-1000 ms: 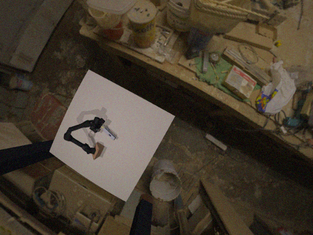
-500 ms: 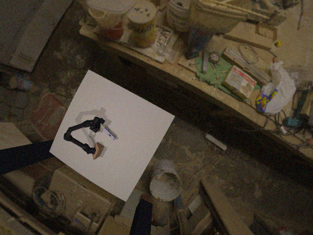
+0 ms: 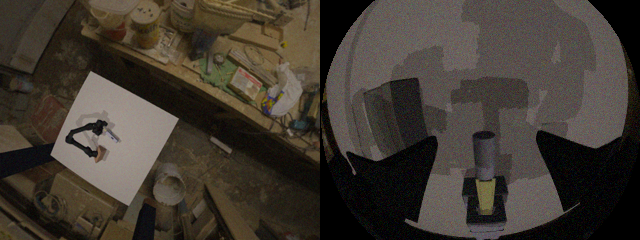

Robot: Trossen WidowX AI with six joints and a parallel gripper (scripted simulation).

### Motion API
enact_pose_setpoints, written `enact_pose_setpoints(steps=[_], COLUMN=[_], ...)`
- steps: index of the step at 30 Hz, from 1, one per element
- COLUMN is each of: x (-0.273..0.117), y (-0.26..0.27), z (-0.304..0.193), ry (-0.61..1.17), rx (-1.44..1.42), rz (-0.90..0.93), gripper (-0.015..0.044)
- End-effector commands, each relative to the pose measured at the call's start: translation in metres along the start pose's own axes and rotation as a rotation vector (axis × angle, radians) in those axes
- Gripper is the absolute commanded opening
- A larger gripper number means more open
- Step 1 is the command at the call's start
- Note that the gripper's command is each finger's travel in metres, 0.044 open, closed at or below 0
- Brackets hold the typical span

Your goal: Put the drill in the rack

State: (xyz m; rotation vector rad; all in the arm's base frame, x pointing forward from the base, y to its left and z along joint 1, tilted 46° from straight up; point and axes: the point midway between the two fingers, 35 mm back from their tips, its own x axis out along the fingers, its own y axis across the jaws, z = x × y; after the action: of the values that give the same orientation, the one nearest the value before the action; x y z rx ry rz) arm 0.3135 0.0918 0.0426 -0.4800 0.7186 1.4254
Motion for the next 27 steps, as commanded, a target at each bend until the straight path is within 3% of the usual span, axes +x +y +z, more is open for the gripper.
enact_pose_setpoints(steps=[1,27], x=[0.0016,0.0049], y=[0.0011,0.0023], z=[-0.0022,-0.0087], ry=[-0.002,-0.002], rx=[-0.002,-0.002], rz=[0.004,0.005], gripper=[0.044,0.044])
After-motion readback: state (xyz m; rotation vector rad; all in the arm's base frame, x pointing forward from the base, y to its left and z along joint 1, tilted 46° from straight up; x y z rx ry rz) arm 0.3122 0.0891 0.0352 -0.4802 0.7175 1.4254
